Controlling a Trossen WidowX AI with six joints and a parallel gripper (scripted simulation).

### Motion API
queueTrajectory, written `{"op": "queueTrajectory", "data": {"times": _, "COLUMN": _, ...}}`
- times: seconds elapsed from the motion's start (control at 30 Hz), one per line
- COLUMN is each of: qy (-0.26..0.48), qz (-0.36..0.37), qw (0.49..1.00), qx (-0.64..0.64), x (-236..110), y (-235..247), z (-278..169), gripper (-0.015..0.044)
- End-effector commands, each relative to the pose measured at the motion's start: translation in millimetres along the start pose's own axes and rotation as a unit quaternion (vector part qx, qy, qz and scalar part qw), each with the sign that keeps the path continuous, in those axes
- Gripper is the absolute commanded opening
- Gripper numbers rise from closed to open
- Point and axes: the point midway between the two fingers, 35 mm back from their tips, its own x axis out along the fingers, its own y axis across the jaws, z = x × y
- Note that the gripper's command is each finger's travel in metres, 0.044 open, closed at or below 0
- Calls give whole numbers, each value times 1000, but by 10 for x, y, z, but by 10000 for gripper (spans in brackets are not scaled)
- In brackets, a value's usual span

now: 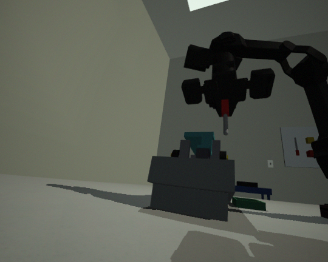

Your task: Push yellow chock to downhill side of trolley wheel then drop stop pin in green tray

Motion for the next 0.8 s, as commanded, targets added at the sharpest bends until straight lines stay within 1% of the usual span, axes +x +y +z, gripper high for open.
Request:
{"op": "queueTrajectory", "data": {"times": 0.0, "qy": -1, "qz": 2, "qw": 1000, "qx": 0, "x": -2, "y": -129, "z": -2, "gripper": 0}}
{"op": "queueTrajectory", "data": {"times": 0.23, "qy": -1, "qz": 1, "qw": 1000, "qx": 0, "x": 2, "y": -402, "z": -5, "gripper": 0}}
{"op": "queueTrajectory", "data": {"times": 0.4, "qy": -1, "qz": 1, "qw": 1000, "qx": 0, "x": 1, "y": -433, "z": 2, "gripper": 0}}
{"op": "queueTrajectory", "data": {"times": 0.77, "qy": -3, "qz": 1, "qw": 1000, "qx": 0, "x": -40, "y": -418, "z": 408, "gripper": 0}}
